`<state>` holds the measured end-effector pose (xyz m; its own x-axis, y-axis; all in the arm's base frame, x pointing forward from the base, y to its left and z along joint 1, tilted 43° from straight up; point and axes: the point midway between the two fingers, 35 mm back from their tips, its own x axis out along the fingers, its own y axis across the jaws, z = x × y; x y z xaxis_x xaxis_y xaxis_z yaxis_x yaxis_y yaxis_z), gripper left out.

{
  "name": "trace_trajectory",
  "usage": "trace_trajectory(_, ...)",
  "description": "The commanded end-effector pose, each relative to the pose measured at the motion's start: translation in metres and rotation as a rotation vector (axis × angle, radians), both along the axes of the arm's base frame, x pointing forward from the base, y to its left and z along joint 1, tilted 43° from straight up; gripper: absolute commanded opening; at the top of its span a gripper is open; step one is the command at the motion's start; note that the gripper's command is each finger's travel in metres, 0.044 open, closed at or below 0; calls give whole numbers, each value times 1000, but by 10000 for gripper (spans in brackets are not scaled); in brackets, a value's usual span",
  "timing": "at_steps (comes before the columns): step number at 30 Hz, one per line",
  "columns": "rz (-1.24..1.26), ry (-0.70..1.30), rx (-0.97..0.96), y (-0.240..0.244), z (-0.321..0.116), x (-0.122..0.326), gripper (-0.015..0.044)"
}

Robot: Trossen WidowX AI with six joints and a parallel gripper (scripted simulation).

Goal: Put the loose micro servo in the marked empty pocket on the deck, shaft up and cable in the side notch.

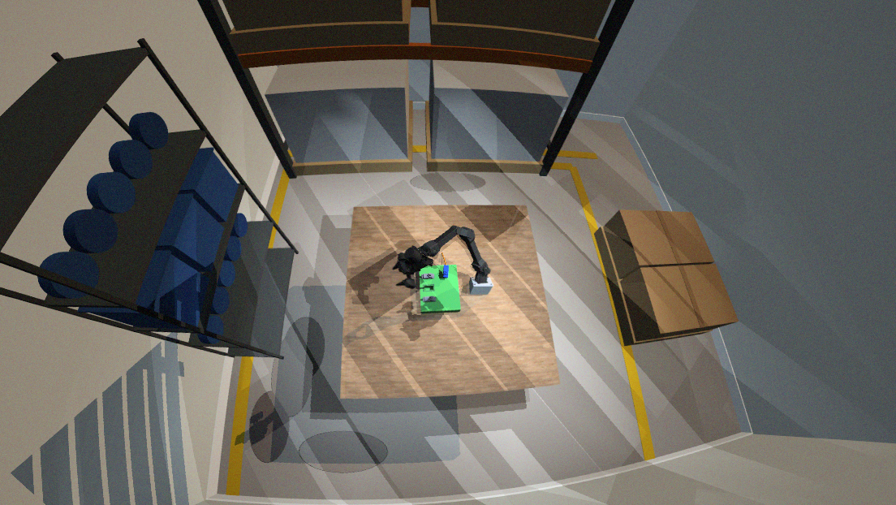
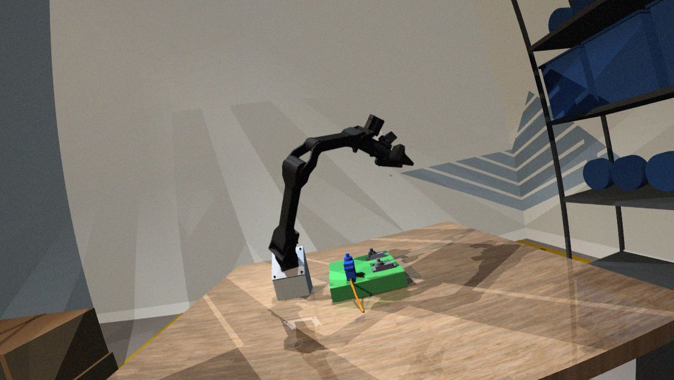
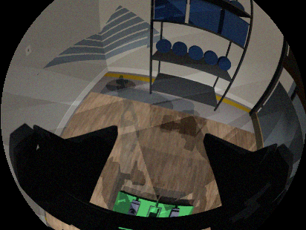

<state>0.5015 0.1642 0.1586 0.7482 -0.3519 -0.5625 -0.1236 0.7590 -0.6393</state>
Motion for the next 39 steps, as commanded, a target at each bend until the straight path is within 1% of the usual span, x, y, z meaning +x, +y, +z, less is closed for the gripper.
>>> trace_trajectory(1, -90, -1, 77, -16, -3, -12, 440)
trace_trajectory(21, -678, -58, 400, -106, -28, -94, 440)
trace_trajectory(39, -1243, -243, 568, -174, -45, -185, 440)
